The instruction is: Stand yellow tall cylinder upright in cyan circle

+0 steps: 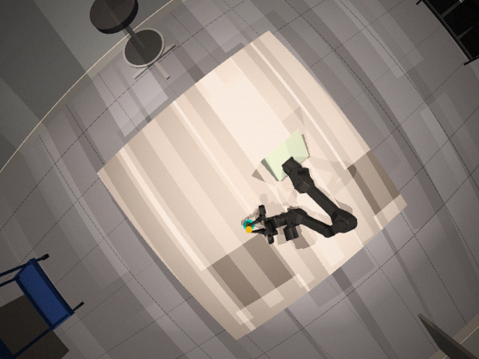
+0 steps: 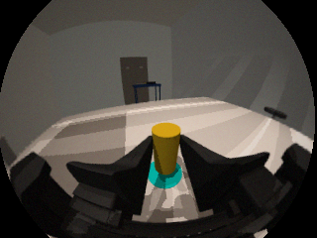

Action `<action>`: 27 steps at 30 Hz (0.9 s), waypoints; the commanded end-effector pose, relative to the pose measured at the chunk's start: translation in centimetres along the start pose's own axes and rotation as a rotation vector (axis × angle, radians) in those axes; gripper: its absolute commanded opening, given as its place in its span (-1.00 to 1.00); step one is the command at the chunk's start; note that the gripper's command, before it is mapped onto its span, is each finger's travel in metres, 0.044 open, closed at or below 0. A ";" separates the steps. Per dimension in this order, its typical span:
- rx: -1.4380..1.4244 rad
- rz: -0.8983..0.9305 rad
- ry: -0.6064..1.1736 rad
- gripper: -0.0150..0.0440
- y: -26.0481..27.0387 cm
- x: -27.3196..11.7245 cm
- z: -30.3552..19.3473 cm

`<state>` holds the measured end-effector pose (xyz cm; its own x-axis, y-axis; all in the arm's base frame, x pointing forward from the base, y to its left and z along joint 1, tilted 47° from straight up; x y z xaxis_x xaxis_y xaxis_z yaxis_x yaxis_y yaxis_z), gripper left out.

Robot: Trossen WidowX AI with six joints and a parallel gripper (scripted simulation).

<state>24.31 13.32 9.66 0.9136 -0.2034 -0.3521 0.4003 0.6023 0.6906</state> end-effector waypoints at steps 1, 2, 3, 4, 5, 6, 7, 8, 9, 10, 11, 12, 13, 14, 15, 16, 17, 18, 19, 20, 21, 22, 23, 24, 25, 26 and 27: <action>0.004 -0.001 -0.001 -0.14 0.0 0.2 -1.0; 0.002 -0.001 0.000 -0.14 0.0 0.2 -1.3; 0.001 -0.001 0.001 -0.14 0.0 0.2 -1.6; 0.000 -0.001 0.002 -0.14 0.0 0.2 -1.8; 0.000 -0.001 0.002 -0.14 0.0 0.2 -1.8; 0.000 -0.001 0.002 -0.14 0.0 0.2 -1.8; 0.000 -0.001 0.002 -0.14 0.0 0.2 -1.8; 0.000 -0.001 0.002 -0.14 0.0 0.2 -1.8; 0.000 -0.001 0.002 -0.14 0.0 0.2 -1.8; 0.000 -0.001 0.002 -0.14 0.0 0.2 -1.8; 0.000 -0.001 0.002 -0.14 0.0 0.2 -1.8; 0.000 -0.001 0.002 -0.14 0.0 0.2 -1.8; 0.000 -0.001 0.002 -0.14 0.0 0.2 -1.8; 0.000 -0.001 0.002 -0.14 0.0 0.2 -1.8; 0.000 -0.001 0.002 -0.14 0.0 0.2 -1.8; 0.000 -0.001 0.002 -0.05 0.0 0.2 -1.8; 0.000 -0.001 0.002 0.04 0.0 0.2 -1.8; 0.000 -0.001 0.002 0.13 0.0 0.2 -1.8; 0.000 -0.001 0.002 0.22 0.0 0.2 -1.8; 0.000 -0.001 0.002 0.31 0.0 0.2 -1.8; 0.000 -0.001 0.002 0.40 0.0 0.2 -1.8; 0.000 -0.001 0.002 0.49 0.0 0.2 -1.8; 0.000 -0.001 0.002 0.58 0.0 0.2 -1.8; 0.000 -0.001 0.002 0.67 0.0 0.2 -1.8; 0.000 -0.001 0.002 0.75 0.0 0.2 -1.8; 0.000 -0.001 0.002 0.84 0.0 0.2 -1.8; 0.000 -0.001 0.002 0.86 0.0 0.2 -1.8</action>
<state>24.38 14.66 8.40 0.9126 -0.2000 -0.3567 0.4010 0.6080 0.6852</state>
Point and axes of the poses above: the point midway between the two fingers, 35 mm back from their tips, its own x axis out along the fingers, its own y axis across the jaws, z = x × y, the point moved 7 cm from there along -x, back along the fingers, and after that the axes turned 2 degrees about x, right-handed, at the moved point
